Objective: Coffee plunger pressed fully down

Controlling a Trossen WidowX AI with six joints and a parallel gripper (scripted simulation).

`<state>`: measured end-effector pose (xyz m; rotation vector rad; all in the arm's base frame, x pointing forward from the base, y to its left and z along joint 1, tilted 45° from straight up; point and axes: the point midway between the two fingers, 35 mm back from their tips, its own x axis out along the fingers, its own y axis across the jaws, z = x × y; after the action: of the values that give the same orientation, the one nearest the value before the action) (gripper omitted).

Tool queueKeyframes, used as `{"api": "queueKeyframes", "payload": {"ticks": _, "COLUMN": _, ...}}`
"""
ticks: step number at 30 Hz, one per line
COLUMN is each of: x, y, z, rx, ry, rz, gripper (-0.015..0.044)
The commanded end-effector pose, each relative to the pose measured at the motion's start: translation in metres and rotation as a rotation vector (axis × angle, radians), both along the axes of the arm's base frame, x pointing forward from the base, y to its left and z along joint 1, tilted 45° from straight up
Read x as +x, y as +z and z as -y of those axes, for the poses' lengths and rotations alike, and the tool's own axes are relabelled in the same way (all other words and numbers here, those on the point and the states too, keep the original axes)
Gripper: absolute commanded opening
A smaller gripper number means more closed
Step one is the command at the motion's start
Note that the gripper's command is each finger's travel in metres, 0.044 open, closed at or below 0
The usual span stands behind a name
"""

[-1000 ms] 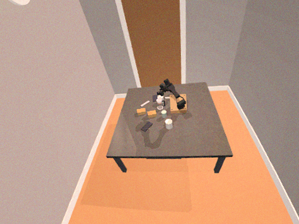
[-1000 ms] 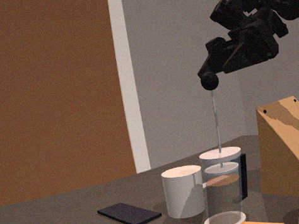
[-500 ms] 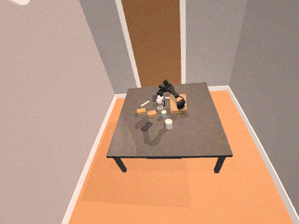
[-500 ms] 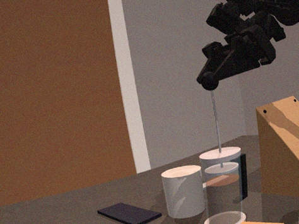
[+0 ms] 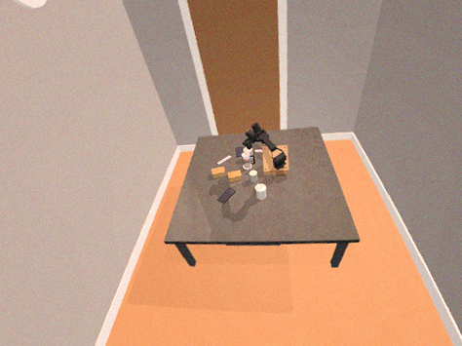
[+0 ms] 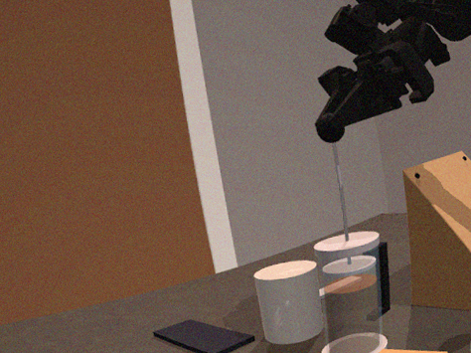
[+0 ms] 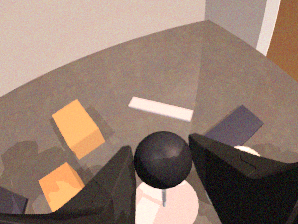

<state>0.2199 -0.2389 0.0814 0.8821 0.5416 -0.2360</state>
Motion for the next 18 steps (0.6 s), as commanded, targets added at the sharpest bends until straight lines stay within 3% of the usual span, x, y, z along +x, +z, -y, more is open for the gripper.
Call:
{"api": "queueKeyframes", "payload": {"ticks": 1, "x": 0.0, "y": -0.002, "z": -0.001, "rx": 0.004, "ry": -0.003, "rz": -0.001, "gripper": 0.0123}}
{"api": "queueKeyframes", "payload": {"ticks": 18, "x": 0.007, "y": -0.023, "z": -0.016, "rx": 0.004, "ry": -0.002, "rz": -0.004, "gripper": 0.0123}}
